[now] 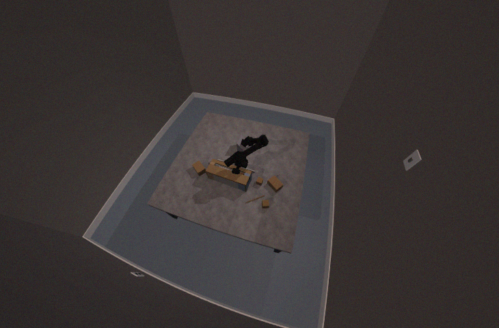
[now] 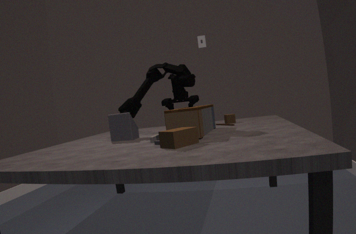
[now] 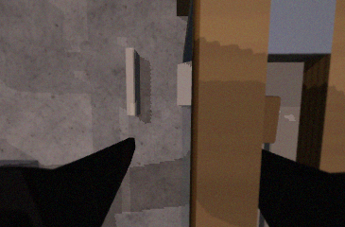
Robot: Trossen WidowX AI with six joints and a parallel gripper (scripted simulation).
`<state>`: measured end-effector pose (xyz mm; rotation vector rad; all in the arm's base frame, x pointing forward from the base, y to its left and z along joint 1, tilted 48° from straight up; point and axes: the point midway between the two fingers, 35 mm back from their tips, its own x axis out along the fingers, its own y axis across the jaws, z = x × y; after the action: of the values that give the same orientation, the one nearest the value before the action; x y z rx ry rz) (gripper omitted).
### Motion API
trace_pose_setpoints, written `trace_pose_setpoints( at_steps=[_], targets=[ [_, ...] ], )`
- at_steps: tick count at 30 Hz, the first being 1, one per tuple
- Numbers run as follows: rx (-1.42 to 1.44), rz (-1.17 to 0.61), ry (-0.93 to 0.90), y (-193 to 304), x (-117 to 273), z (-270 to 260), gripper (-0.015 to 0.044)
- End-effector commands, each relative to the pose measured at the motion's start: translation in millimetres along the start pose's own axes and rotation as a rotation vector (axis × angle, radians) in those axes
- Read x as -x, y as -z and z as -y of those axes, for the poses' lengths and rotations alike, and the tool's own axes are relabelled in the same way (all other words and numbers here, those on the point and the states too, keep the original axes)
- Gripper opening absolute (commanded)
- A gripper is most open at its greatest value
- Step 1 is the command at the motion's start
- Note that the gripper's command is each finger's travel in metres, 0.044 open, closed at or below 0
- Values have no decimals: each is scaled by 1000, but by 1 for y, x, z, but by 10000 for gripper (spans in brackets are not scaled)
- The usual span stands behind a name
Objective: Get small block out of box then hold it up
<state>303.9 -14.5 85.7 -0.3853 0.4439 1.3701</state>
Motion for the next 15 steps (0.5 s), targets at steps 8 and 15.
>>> trace_pose_setpoints(
  at_steps=[8, 15],
  targets=[
    [4, 2, 8, -22, -3, 1, 400],
    [1, 2, 10, -32, -2, 1, 400]
  ],
)
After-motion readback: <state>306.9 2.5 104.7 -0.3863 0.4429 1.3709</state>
